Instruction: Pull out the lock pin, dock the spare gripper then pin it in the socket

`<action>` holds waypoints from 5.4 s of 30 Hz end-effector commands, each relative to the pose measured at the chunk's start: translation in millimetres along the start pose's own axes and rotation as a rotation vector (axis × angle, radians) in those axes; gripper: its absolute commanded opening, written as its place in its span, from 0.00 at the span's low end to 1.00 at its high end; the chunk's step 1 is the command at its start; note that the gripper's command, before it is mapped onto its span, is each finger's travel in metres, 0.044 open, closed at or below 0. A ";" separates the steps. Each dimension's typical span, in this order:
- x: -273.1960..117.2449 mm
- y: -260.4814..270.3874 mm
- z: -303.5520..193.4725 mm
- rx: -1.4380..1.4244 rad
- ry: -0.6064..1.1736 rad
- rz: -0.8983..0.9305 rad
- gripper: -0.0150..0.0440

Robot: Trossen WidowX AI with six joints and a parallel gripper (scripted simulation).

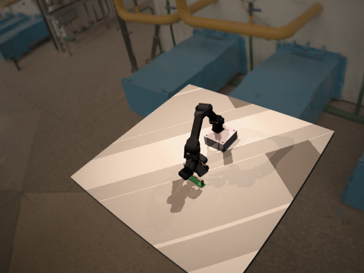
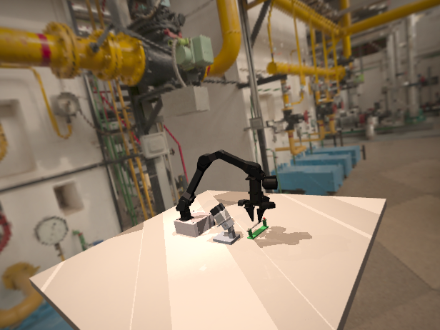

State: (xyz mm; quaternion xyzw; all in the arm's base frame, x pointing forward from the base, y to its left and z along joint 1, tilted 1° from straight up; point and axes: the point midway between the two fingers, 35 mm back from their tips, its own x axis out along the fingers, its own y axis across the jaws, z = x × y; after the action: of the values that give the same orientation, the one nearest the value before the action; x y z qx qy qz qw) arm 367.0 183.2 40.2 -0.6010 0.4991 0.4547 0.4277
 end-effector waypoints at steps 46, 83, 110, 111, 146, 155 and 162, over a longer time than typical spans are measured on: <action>46.7 3.4 11.2 0.001 0.001 0.011 0.25; -15.1 2.2 -5.2 -0.047 0.002 -0.004 0.25; -36.7 75.5 -3.1 -0.072 0.000 -0.004 0.25; -37.2 78.5 -3.3 -0.074 0.000 -0.004 0.25; 11.2 98.7 -0.1 -0.091 -0.004 -0.005 0.25; 13.2 96.7 -6.5 -0.091 -0.004 -0.003 0.25; 15.0 97.0 -11.4 -0.091 -0.004 -0.003 0.25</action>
State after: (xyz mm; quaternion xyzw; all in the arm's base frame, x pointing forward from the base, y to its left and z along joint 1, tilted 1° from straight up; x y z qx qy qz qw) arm 273.8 158.2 22.5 -0.6187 0.4781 0.4756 0.4029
